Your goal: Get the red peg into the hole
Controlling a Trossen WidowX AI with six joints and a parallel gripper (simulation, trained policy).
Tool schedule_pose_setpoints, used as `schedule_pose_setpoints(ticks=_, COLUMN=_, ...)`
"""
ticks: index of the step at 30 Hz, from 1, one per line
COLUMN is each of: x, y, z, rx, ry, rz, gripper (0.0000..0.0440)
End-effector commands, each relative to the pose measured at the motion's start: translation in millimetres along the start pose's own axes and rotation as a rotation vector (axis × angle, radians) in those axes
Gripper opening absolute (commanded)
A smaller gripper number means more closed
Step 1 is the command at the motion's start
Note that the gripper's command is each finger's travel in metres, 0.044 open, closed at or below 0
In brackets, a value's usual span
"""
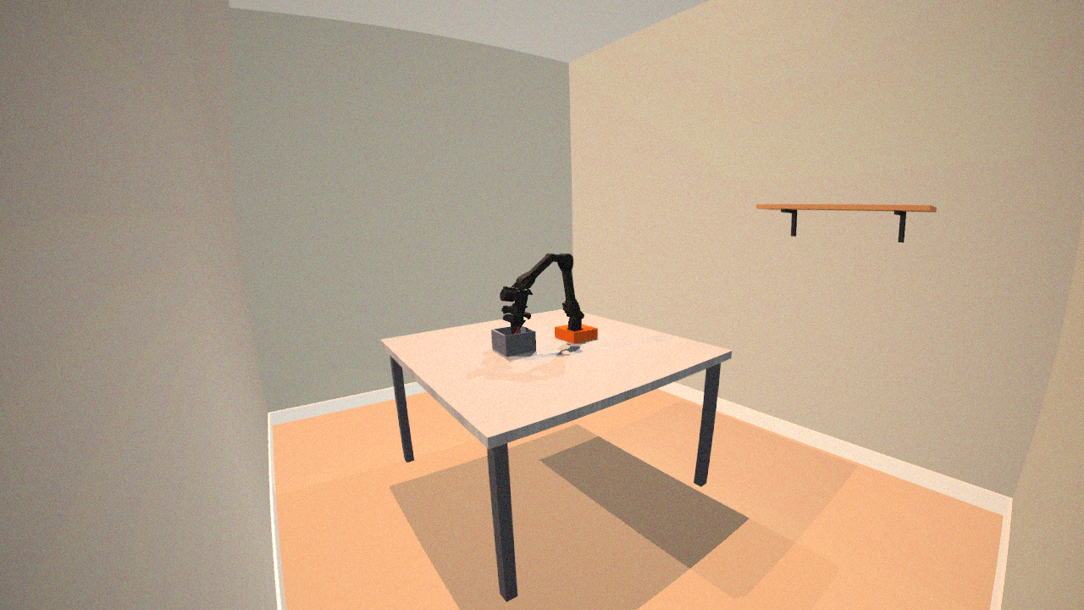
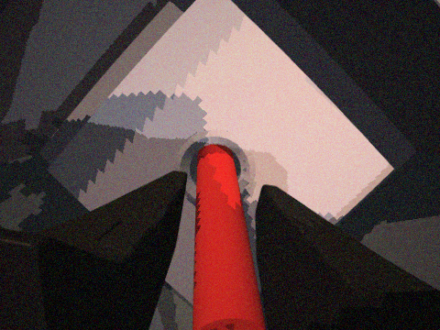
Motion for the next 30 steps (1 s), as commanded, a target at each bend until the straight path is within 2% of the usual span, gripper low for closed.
schedule_pose_setpoints(ticks=1, x=-8.3, y=2.7, z=0.1, rx=0.021, ry=-0.022, rz=0.012, gripper=0.0155)
schedule_pose_setpoints(ticks=5, x=-10.0, y=7.8, z=4.6, rx=0.032, ry=-0.031, rz=0.012, gripper=0.0158)
schedule_pose_setpoints(ticks=18, x=-10.1, y=44.4, z=30.1, rx=0.073, ry=-0.007, rz=-0.033, gripper=0.044)
schedule_pose_setpoints(ticks=30, x=-1.7, y=87.3, z=43.4, rx=0.04, ry=0.043, rz=-0.134, gripper=0.044)
Point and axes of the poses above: the point midway between the two fingers, 35 mm back from their tips, its own x axis back along the fingers, its own z axis across the jaws, y = z × x, the point moved 2 cm from there along x, back along the fingers, and after that the axes turned 6 degrees about -x, right-handed, at the moved point
